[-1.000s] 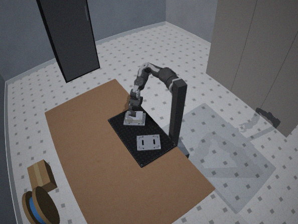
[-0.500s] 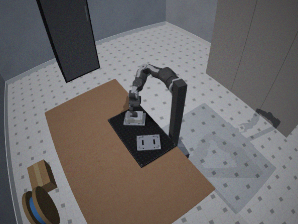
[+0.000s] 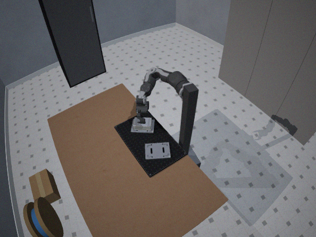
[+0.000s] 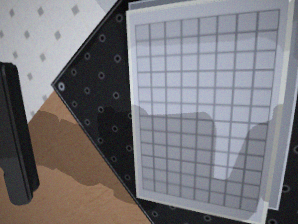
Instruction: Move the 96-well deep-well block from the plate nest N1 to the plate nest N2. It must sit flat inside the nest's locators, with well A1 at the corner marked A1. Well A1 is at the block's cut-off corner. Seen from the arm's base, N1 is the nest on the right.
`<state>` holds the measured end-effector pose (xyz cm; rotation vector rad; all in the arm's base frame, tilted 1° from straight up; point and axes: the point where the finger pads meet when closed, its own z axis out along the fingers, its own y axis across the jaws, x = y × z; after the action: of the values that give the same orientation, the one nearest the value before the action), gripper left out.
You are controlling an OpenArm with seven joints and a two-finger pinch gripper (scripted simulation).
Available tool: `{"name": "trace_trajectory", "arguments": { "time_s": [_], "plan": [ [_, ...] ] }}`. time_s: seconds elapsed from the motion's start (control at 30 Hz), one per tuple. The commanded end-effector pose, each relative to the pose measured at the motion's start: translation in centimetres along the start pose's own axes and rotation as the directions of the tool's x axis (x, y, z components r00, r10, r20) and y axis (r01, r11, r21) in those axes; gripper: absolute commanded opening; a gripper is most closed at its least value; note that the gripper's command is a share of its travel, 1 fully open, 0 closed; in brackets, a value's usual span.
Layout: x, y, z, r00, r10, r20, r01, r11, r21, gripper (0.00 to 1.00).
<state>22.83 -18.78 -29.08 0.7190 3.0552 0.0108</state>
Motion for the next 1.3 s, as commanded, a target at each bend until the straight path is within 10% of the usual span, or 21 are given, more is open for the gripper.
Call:
{"name": "trace_trajectory", "arguments": {
  "time_s": [0.0,1.2,1.27],
  "plan": [
    [-0.2,0.1,-0.2,1.0,-0.001,0.005,0.002,1.0,-0.007,0.77],
    [-0.4,0.0,-0.2,1.0,0.001,0.004,-0.001,1.0,-0.002,0.77],
    [-0.5,0.0,2.0,1.0,0.0,0.004,0.0,1.0,-0.004,0.77]
  ]
}}
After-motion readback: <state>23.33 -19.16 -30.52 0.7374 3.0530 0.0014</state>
